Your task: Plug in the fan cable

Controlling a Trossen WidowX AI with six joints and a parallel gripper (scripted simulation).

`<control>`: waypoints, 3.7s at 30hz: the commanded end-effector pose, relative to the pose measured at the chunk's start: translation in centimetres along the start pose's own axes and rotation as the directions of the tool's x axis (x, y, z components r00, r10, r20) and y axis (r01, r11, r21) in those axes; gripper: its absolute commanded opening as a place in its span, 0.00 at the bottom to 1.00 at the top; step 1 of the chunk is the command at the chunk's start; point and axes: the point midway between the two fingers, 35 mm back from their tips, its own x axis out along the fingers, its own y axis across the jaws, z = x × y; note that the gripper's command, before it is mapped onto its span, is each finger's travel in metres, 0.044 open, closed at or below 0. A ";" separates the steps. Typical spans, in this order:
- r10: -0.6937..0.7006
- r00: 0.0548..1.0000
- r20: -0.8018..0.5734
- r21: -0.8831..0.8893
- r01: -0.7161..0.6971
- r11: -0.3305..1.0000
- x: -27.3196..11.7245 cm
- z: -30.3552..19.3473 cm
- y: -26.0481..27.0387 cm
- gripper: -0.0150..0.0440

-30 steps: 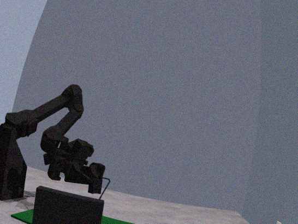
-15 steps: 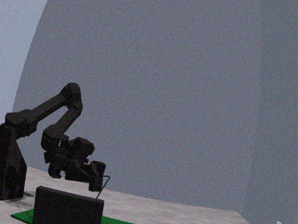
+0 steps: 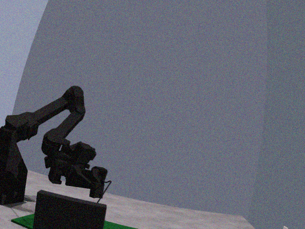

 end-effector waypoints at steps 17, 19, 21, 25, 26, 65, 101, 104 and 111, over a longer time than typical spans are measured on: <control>0.001 1.000 0.008 0.008 -0.001 1.000 0.4 -1.6 0.1 0.25; 0.001 1.000 0.008 0.008 -0.001 1.000 0.4 -1.8 0.1 0.25; 0.001 1.000 0.007 0.008 -0.001 1.000 0.4 -2.0 0.1 0.25; 0.001 1.000 0.007 0.008 -0.001 1.000 0.5 -2.3 0.1 0.25; 0.001 1.000 0.007 0.008 -0.001 1.000 0.5 -2.4 0.1 0.25; 0.000 1.000 0.007 0.007 0.000 1.000 1.0 -5.8 -0.2 0.25; -0.004 1.000 -0.001 -0.001 0.004 1.000 1.2 -8.0 -0.6 0.25; -0.004 1.000 -0.001 -0.001 0.004 1.000 1.2 -8.0 -0.6 0.25; -0.004 1.000 -0.001 -0.001 0.004 1.000 1.2 -8.0 -0.6 0.25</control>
